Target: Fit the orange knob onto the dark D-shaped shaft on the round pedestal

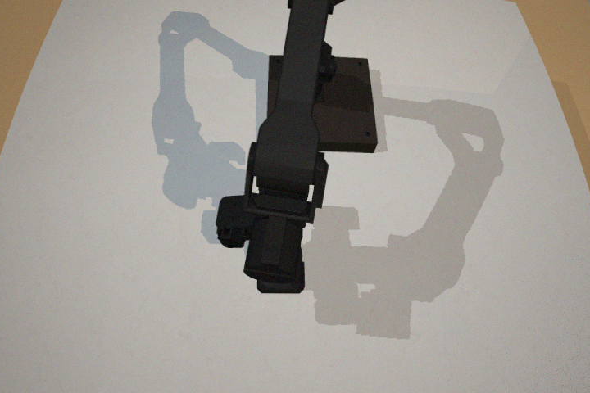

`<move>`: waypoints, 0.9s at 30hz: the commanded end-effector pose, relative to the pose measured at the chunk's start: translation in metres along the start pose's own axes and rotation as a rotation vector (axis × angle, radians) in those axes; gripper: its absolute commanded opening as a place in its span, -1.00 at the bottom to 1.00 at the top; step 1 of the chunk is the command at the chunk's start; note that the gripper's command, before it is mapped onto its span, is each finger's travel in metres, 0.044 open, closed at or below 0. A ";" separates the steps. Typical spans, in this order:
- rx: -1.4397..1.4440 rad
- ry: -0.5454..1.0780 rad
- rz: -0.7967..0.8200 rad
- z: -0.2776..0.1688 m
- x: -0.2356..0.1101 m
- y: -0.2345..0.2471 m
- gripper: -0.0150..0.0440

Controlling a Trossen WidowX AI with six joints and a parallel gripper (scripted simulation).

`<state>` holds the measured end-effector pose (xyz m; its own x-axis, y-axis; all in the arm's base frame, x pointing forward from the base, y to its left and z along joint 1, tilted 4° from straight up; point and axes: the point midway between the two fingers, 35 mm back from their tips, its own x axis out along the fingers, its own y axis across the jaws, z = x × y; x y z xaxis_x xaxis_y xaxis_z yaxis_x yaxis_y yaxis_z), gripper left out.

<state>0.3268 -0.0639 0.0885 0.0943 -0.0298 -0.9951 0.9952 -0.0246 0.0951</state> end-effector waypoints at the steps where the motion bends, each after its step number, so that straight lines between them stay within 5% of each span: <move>1: 0.007 0.000 -0.001 0.000 0.004 0.000 -0.49; 22: 0.001 0.000 -0.001 0.000 0.011 -0.001 -0.49; 27: 0.001 0.000 -0.001 0.000 0.011 -0.001 -0.05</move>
<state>0.3271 -0.0642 0.0770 0.0929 -0.0294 -0.9952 0.9953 -0.0258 0.0936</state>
